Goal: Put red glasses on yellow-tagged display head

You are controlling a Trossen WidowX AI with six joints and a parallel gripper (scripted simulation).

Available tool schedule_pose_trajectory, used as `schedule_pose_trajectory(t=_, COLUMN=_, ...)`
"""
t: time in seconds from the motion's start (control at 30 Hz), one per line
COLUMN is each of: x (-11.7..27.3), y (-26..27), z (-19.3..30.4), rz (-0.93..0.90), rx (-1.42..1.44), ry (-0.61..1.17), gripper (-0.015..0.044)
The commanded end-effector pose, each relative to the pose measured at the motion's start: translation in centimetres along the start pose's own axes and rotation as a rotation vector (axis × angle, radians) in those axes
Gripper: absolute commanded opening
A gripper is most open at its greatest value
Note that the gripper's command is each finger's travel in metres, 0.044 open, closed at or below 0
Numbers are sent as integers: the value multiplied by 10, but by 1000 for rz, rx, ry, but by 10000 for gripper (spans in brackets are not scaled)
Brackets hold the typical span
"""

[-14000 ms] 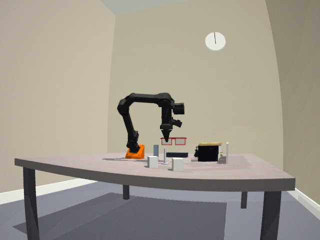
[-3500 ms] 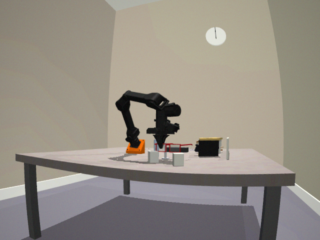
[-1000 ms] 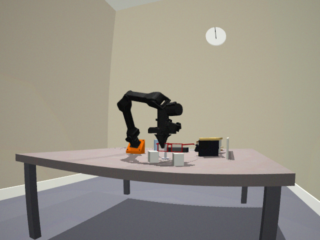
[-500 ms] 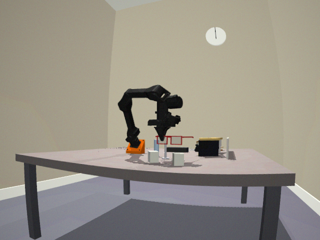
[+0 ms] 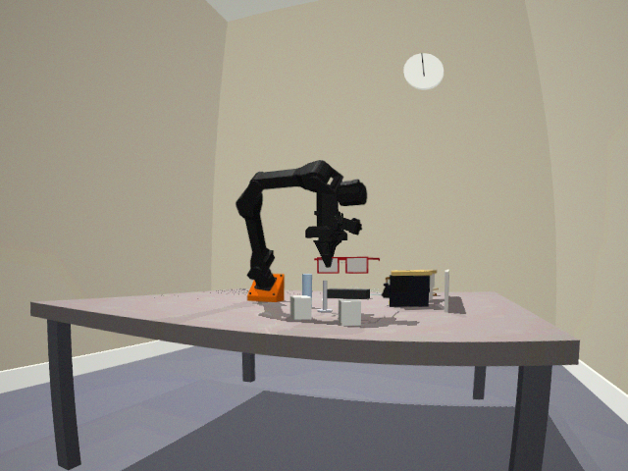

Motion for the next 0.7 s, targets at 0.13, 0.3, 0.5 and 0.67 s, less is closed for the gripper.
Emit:
schedule_pose_trajectory(t=0.13, x=-4, y=67, z=-15, rz=-35, rx=326, ry=2, gripper=0)
schedule_pose_trajectory(t=0.3, x=-4, y=107, z=-17, rz=-45, rx=520, ry=0, gripper=0)
schedule_pose_trajectory(t=0.5, x=-3, y=154, z=-12, rz=-48, rx=752, ry=-1, gripper=0)
schedule_pose_trajectory(t=0.67, x=-3, y=191, z=-3, rz=-43, rx=945, ry=1, gripper=0)
Point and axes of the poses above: the point midway between the two fingers, 35 mm back from their tips, its own x axis back along the fingers, its own y axis across the jaws, z = x × y, the point moved 7 cm from there along x, back along the fingers, and after that the axes turned 1 degree about -x, right-handed, at the moved point
